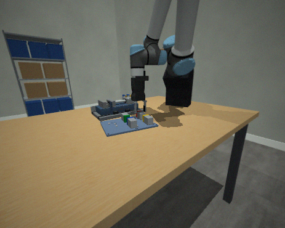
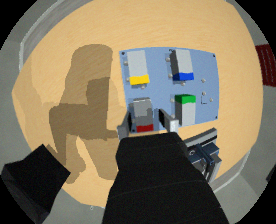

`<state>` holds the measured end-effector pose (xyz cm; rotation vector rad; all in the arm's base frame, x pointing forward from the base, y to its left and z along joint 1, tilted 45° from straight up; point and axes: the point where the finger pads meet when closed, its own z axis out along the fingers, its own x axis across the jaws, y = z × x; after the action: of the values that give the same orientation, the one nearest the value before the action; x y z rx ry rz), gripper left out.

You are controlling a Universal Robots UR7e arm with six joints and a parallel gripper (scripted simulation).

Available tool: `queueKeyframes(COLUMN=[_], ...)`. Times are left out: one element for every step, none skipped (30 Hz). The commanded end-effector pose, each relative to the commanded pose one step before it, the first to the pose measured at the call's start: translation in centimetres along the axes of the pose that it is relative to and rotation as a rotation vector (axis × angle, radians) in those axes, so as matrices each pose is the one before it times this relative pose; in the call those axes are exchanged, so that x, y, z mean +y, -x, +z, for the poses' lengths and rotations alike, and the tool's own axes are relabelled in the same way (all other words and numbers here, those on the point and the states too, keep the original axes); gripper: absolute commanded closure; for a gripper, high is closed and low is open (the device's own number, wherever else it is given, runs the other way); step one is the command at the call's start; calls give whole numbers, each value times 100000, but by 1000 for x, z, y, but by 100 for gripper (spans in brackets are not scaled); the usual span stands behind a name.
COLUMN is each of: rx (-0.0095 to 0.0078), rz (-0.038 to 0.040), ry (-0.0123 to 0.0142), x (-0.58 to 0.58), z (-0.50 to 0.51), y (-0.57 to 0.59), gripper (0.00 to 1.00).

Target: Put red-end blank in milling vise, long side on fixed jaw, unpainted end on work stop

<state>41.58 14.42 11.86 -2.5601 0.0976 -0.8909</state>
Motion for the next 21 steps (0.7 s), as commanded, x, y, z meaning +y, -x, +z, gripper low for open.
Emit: queueKeyframes(rx=[-148, 0, 0, 0, 0, 0, 0, 0, 0, 97, -25, -25, -25, -25, 0, 0, 0, 0, 0, 0, 0], rz=[261, 0, 0, 0, 0, 0, 0, 0, 0, -203, 51, 51, 51, 51, 0, 0, 0, 0, 0, 0, 0], ry=[0, 0, 0, 0, 0, 0, 0, 0, 0, -22, 6, 6, 6, 6, 0, 0, 0, 0, 0, 0, 0], x=[62, 0, 0, 0, 0, 0, 0, 0, 0, -45, 13, 13, 13, 13, 0, 0, 0, 0, 0, 0, 0], z=[-98, 0, 0, 0, 0, 0, 0, 0, 0, -16, -23, -23, -23, -23, 0, 0, 0, 0, 0, 0, 0], y=[209, 0, 0, 0, 0, 0, 0, 0, 0, -96, 40, 40, 40, 40, 0, 0, 0, 0, 0, 0, 0], gripper=[0, 0, 0, 0, 0, 0, 0, 0, 0, 0, 0, 0, 0, 0, 0, 0, 0, 0, 0, 0, 0])
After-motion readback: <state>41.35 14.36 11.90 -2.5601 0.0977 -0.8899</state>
